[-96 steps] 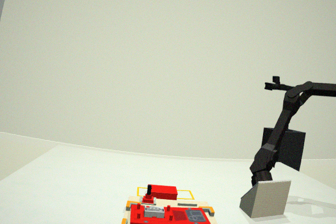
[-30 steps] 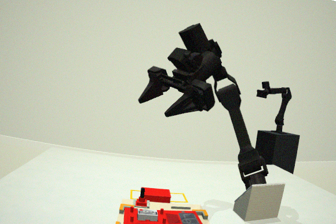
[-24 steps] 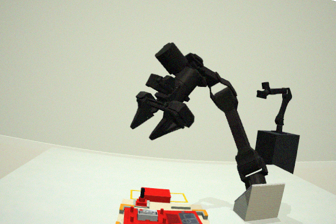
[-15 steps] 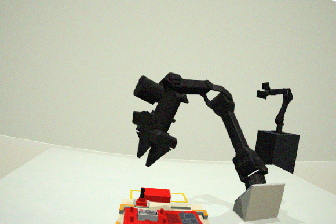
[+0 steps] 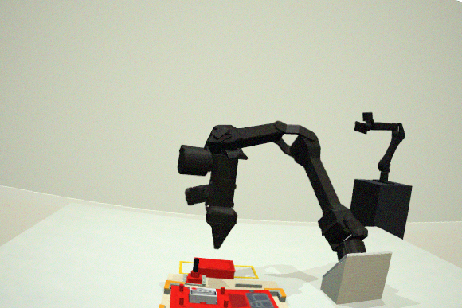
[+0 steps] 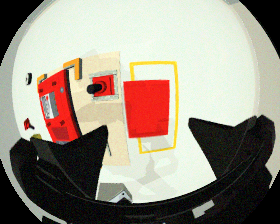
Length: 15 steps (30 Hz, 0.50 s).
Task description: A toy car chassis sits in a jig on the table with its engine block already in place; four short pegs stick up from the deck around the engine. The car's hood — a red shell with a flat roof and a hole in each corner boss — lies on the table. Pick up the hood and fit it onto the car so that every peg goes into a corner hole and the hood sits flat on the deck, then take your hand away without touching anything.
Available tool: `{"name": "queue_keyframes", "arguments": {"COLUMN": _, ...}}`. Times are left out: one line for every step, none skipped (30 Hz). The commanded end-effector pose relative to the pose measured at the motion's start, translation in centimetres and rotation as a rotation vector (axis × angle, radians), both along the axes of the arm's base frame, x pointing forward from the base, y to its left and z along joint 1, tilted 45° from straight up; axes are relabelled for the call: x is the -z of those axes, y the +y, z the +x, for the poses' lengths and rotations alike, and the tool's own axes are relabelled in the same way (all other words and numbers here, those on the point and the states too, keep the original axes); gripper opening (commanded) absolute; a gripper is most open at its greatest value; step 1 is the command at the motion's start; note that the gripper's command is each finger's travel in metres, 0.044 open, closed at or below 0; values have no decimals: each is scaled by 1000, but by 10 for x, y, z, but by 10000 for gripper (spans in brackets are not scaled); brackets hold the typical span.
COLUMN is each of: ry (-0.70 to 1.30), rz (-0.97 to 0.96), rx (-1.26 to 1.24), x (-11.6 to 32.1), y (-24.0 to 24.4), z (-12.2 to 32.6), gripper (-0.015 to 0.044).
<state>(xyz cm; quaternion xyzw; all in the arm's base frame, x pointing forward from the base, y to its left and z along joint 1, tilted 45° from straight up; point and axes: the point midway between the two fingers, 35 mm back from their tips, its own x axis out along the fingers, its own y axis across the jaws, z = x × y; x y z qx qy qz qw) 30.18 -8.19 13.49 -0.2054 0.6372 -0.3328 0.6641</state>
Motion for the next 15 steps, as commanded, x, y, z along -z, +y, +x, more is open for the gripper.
{"name": "queue_keyframes", "arguments": {"ry": 1, "rz": 0, "rx": 17, "x": 0, "y": -4, "z": -3, "gripper": 440}}
{"name": "queue_keyframes", "arguments": {"ry": 1, "rz": 0, "rx": 17, "x": 0, "y": -4, "z": -3, "gripper": 440}}
{"name": "queue_keyframes", "arguments": {"ry": 1, "rz": 0, "rx": 17, "x": 1, "y": -5, "z": -3, "gripper": 440}}
{"name": "queue_keyframes", "arguments": {"ry": 1, "rz": 0, "rx": 17, "x": 1, "y": -5, "z": -3, "gripper": 440}}
{"name": "queue_keyframes", "arguments": {"ry": 1, "rz": 0, "rx": 17, "x": 2, "y": -6, "z": -3, "gripper": 440}}
{"name": "queue_keyframes", "arguments": {"ry": 1, "rz": 0, "rx": 17, "x": 3, "y": -6, "z": -3, "gripper": 440}}
{"name": "queue_keyframes", "arguments": {"ry": 1, "rz": 0, "rx": 17, "x": 3, "y": -7, "z": -3, "gripper": 440}}
{"name": "queue_keyframes", "arguments": {"ry": 1, "rz": 0, "rx": 17, "x": 4, "y": -8, "z": -3, "gripper": 440}}
{"name": "queue_keyframes", "arguments": {"ry": 1, "rz": 0, "rx": 17, "x": 4, "y": -8, "z": -3, "gripper": 440}}
{"name": "queue_keyframes", "arguments": {"ry": 1, "rz": 0, "rx": 17, "x": 5, "y": -9, "z": -3, "gripper": 440}}
{"name": "queue_keyframes", "arguments": {"ry": 1, "rz": 0, "rx": 17, "x": 5, "y": -9, "z": -3, "gripper": 440}}
{"name": "queue_keyframes", "arguments": {"ry": 1, "rz": 0, "rx": 17, "x": 6, "y": -10, "z": -3, "gripper": 440}}
{"name": "queue_keyframes", "arguments": {"ry": 1, "rz": 0, "rx": 17, "x": 7, "y": -10, "z": -3, "gripper": 440}}
{"name": "queue_keyframes", "arguments": {"ry": 1, "rz": 0, "rx": 17, "x": 7, "y": -11, "z": -3, "gripper": 440}}
{"name": "queue_keyframes", "arguments": {"ry": 1, "rz": 0, "rx": 17, "x": 8, "y": -11, "z": -3, "gripper": 440}}
